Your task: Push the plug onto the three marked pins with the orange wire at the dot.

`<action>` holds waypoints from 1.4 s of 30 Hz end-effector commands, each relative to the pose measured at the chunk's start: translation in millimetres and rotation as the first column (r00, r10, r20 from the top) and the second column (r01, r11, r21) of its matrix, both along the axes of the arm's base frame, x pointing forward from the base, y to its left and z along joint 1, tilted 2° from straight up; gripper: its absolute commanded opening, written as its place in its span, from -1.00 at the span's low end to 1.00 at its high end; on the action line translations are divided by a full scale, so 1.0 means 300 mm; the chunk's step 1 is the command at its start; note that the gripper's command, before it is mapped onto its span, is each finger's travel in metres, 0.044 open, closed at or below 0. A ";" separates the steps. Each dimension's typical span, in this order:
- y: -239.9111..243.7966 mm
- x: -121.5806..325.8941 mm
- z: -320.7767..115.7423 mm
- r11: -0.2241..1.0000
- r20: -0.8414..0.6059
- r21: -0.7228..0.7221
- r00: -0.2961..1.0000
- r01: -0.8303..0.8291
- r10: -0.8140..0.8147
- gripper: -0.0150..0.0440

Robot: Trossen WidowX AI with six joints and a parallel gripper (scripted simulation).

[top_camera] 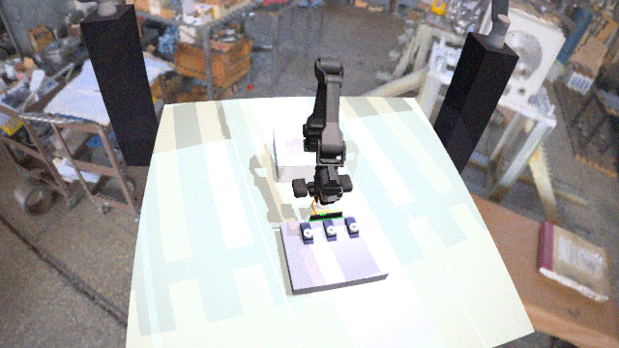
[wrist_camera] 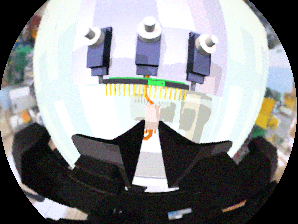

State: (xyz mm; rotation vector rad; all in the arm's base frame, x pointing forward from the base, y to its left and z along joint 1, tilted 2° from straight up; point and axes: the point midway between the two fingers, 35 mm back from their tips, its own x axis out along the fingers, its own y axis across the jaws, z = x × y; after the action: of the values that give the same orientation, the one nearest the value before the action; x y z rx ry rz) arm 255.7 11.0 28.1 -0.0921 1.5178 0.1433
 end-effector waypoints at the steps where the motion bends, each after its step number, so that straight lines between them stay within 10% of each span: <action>1: 0.003 0.021 0.004 1.000 0.001 0.000 1.000 0.006 -0.006 -0.49; 39: 0.010 0.095 0.013 1.000 0.003 0.000 1.000 0.006 -0.006 -0.49; 42: 0.011 0.084 0.000 1.000 0.003 0.000 1.000 0.006 -0.006 -0.22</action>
State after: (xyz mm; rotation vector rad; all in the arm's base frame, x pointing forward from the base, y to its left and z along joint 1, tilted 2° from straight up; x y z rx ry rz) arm 279.9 14.1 29.8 -0.0915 1.5241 0.1439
